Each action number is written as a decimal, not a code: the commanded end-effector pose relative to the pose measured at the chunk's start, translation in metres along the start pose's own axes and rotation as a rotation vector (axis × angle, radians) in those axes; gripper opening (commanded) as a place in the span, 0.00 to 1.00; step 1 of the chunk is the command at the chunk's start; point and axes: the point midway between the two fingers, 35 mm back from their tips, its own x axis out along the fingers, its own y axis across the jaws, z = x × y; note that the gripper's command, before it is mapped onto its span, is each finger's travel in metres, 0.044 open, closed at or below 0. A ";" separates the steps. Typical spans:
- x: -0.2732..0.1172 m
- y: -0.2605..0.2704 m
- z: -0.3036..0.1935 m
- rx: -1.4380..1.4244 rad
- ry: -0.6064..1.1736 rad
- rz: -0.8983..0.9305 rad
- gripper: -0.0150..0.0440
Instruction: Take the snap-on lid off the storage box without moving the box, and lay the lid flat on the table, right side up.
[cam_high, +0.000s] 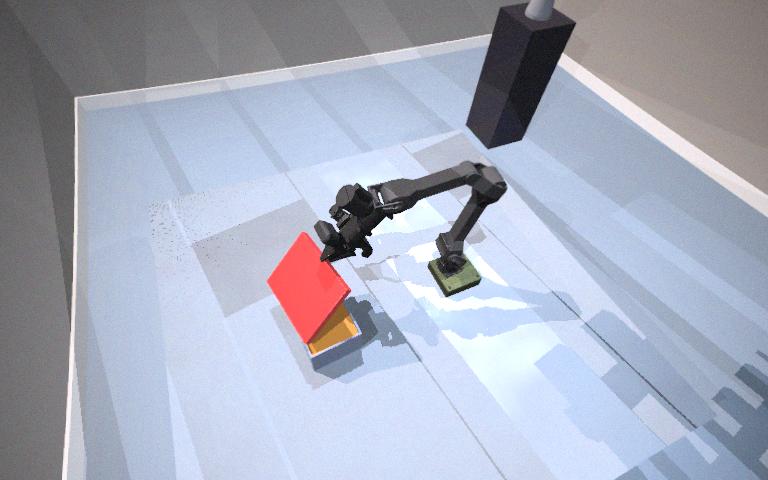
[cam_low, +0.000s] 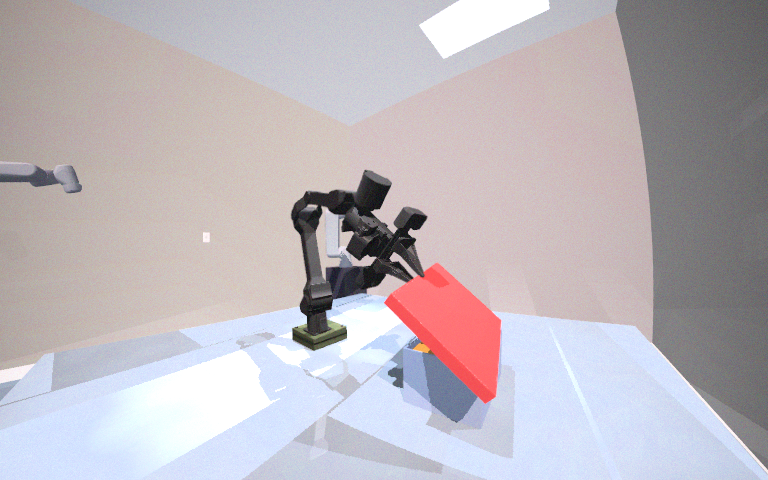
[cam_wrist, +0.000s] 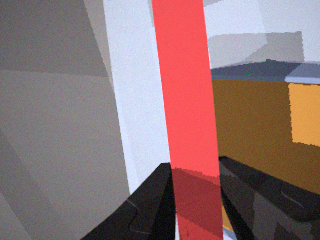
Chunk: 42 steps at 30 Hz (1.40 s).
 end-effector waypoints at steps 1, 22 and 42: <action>-0.003 0.006 0.010 -0.007 0.003 0.018 0.25; -0.006 0.004 0.051 -0.011 0.000 0.018 0.25; -0.008 0.002 0.091 -0.014 -0.002 0.017 0.25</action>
